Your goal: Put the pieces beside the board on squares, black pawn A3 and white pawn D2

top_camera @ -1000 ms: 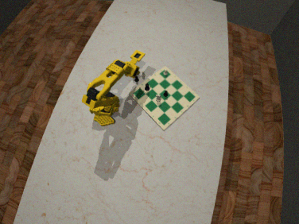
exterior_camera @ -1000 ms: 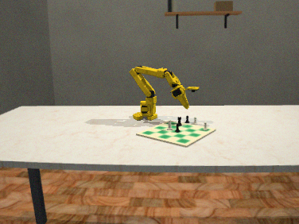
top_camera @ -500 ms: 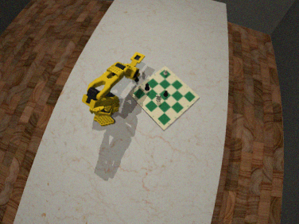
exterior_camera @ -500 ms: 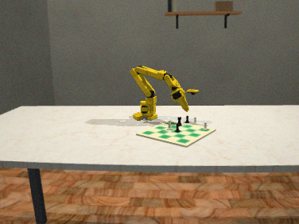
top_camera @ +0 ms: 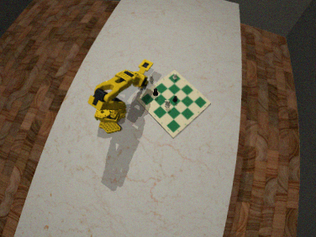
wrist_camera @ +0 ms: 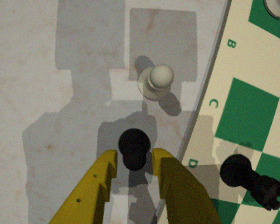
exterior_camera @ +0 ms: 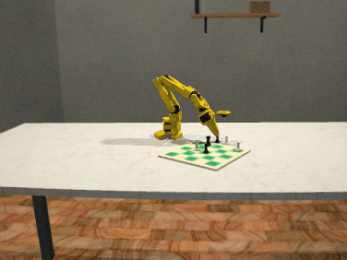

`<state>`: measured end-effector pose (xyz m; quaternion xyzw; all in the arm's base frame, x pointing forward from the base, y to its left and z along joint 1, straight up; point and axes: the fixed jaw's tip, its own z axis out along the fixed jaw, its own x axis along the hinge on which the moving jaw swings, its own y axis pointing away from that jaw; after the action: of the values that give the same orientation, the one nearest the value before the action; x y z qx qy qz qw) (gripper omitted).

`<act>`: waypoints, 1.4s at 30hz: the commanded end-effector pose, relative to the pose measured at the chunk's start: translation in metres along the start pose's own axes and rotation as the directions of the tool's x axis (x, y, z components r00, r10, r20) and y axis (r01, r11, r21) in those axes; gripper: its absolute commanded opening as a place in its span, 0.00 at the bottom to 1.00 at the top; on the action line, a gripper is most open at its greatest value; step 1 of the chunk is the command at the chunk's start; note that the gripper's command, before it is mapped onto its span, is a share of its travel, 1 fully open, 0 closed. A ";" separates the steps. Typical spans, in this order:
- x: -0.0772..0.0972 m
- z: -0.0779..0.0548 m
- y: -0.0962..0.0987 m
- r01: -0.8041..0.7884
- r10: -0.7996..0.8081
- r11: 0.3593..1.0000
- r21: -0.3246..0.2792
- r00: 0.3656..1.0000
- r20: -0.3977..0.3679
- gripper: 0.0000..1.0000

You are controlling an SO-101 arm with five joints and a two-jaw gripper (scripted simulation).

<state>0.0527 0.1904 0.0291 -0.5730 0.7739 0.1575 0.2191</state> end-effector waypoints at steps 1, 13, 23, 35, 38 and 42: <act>0.004 0.007 0.002 -0.004 0.004 1.000 -0.006 1.000 -0.003 0.09; 0.009 0.014 0.002 -0.004 0.004 1.000 -0.006 1.000 -0.003 0.09; 0.011 0.015 0.002 -0.004 0.004 1.000 -0.006 1.000 -0.003 0.09; 0.013 0.015 0.002 -0.004 0.004 1.000 -0.006 1.000 -0.003 0.09; 0.012 0.015 0.002 -0.004 0.004 1.000 -0.006 1.000 -0.003 0.09; 0.012 0.014 0.002 -0.004 0.004 1.000 -0.006 1.000 -0.003 0.09</act>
<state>0.0525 0.1897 0.0121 -0.5726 0.7734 0.1588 0.2209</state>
